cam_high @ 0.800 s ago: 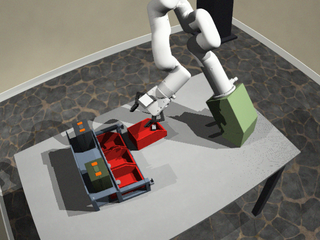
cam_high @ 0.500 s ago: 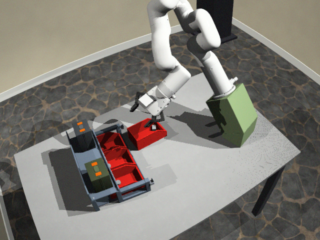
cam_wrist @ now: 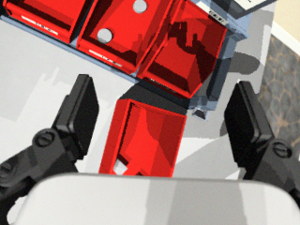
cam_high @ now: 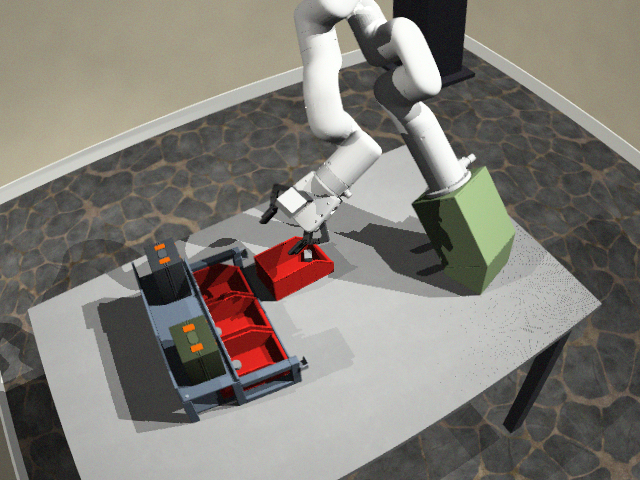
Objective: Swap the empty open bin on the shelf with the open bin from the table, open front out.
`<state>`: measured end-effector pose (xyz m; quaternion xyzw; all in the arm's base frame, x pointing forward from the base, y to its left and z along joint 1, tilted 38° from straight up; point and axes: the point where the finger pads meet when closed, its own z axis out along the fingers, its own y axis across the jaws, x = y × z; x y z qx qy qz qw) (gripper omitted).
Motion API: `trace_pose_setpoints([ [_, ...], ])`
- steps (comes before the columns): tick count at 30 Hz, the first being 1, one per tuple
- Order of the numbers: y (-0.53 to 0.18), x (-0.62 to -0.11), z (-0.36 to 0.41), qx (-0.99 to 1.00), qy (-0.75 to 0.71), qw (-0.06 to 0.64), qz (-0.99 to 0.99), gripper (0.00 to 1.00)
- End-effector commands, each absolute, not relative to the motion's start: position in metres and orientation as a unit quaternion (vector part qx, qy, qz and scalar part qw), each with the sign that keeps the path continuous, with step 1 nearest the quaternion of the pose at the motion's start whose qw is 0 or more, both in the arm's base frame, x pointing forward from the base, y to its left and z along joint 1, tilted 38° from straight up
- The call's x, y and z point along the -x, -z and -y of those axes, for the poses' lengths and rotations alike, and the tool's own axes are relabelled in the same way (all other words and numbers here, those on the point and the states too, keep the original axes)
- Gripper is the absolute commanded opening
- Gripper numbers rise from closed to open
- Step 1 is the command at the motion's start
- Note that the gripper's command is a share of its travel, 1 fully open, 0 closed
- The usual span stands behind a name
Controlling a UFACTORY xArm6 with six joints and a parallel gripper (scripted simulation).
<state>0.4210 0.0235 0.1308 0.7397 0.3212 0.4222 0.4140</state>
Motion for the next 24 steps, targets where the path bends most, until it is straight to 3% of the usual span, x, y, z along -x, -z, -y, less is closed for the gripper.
trace_pose_setpoints([
  [1,-0.1317,-0.4217,-0.024,-0.74,-0.424,0.413,-0.32,1.0],
  [24,-0.1325,-0.4235,-0.0206,-0.764,-0.437,0.395,-0.265,1.0],
])
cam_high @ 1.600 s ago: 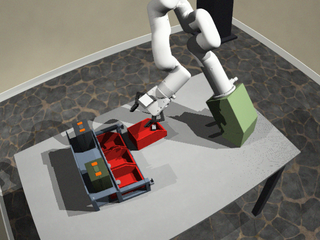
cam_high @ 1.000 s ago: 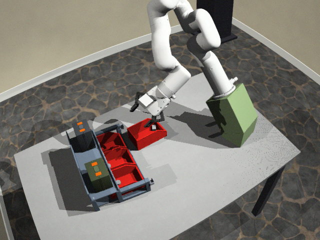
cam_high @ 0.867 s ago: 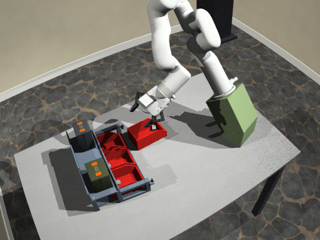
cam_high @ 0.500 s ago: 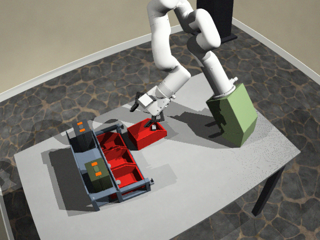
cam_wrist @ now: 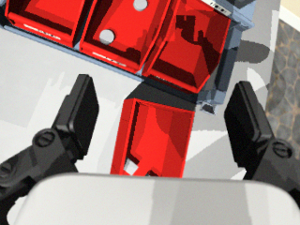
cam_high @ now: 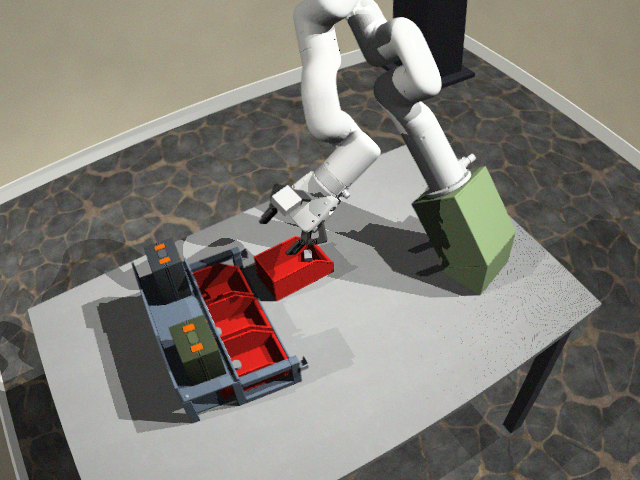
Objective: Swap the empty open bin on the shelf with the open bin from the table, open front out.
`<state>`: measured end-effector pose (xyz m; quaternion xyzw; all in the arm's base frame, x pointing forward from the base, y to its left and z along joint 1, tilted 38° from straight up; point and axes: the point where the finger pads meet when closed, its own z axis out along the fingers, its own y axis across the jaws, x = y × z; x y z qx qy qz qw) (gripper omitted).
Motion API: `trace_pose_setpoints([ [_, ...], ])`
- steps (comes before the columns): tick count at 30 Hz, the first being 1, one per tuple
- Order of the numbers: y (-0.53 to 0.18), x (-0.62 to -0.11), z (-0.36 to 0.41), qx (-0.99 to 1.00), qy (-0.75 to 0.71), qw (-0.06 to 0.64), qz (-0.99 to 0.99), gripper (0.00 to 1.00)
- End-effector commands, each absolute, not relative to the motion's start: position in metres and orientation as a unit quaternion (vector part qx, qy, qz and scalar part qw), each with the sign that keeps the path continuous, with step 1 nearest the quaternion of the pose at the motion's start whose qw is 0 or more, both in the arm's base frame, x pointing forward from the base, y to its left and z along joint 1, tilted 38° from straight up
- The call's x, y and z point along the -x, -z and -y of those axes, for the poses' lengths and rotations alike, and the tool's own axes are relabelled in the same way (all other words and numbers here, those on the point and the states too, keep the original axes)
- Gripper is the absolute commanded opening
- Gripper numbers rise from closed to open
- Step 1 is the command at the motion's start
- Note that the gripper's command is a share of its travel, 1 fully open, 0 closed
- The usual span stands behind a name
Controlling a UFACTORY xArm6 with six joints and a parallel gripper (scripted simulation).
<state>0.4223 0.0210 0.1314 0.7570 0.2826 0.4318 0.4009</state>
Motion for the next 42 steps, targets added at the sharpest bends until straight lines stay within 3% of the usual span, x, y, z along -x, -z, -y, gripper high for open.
trace_pose_setpoints([
  [1,-0.133,-0.424,-0.02,-0.766,-0.438,0.393,-0.259,1.0],
  [20,-0.133,-0.426,-0.014,-0.802,-0.463,0.35,-0.137,1.0],
  [42,-0.133,-0.429,-0.004,-0.819,-0.498,0.249,0.139,1.0],
])
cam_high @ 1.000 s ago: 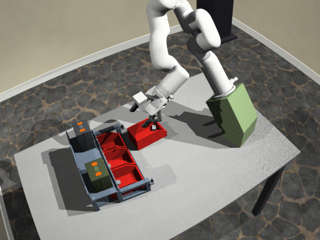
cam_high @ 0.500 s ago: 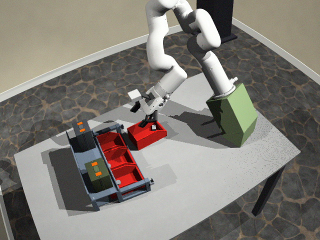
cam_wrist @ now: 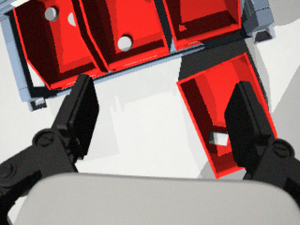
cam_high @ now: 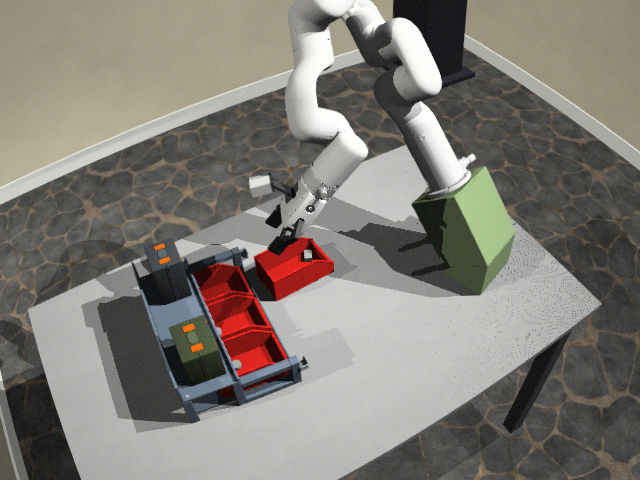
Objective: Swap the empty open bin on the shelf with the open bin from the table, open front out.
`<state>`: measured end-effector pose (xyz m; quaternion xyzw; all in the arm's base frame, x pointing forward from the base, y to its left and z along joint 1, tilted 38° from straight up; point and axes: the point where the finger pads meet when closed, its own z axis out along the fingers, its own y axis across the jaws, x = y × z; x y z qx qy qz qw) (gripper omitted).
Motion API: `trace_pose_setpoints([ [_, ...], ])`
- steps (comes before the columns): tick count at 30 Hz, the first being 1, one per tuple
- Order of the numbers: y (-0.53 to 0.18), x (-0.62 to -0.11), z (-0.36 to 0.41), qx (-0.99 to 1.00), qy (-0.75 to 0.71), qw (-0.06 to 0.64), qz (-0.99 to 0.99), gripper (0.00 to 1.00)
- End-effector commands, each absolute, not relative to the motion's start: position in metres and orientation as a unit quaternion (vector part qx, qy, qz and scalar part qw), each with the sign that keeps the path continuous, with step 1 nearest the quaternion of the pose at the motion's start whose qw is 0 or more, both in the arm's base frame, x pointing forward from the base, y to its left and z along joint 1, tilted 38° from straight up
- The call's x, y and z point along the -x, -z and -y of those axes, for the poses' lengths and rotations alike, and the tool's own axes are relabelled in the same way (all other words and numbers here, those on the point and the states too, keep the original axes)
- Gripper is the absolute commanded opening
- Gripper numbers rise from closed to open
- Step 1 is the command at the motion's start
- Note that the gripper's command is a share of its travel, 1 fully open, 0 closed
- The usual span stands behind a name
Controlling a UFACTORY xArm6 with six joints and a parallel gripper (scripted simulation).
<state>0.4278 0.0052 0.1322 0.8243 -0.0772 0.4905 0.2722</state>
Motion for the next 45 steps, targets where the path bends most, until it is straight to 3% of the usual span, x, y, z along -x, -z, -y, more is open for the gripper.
trace_pose_setpoints([
  [1,-0.133,-0.429,-0.004,-0.817,-0.499,0.243,0.155,1.0],
  [29,-0.125,-0.424,-0.004,-0.665,-0.49,0.08,0.558,1.0],
  [45,-0.117,-0.419,-0.014,-0.477,-0.448,-0.008,0.756,1.0],
])
